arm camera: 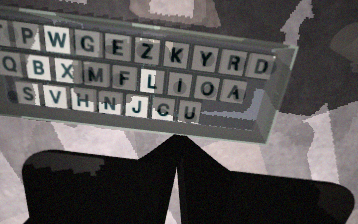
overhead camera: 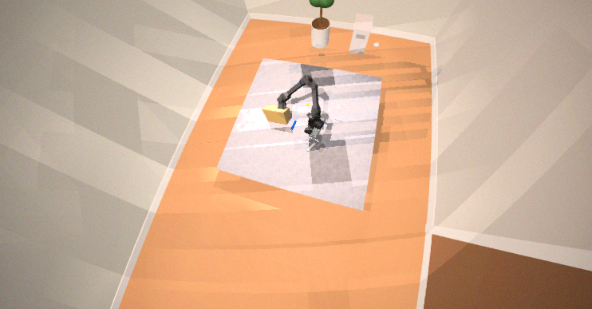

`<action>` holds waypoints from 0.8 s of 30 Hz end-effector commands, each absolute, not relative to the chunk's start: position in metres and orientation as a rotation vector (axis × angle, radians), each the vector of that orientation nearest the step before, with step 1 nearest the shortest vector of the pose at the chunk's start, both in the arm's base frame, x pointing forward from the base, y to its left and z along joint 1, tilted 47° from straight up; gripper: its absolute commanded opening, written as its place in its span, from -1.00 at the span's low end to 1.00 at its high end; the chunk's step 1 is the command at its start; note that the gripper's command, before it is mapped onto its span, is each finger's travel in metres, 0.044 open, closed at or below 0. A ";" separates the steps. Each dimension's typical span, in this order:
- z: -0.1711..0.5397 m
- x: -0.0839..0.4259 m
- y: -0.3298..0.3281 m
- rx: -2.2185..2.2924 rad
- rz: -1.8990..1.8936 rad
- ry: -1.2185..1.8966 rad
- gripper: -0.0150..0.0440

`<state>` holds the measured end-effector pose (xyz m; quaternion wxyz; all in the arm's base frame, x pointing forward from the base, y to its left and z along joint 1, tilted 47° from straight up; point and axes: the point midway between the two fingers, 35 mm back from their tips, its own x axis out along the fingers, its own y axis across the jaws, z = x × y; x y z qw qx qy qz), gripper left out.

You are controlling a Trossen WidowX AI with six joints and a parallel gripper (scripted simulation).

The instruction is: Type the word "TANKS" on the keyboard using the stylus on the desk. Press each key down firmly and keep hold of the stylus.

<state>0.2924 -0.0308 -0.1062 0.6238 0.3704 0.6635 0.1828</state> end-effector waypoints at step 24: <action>-0.009 0.309 -0.023 0.847 0.430 1.513 -0.49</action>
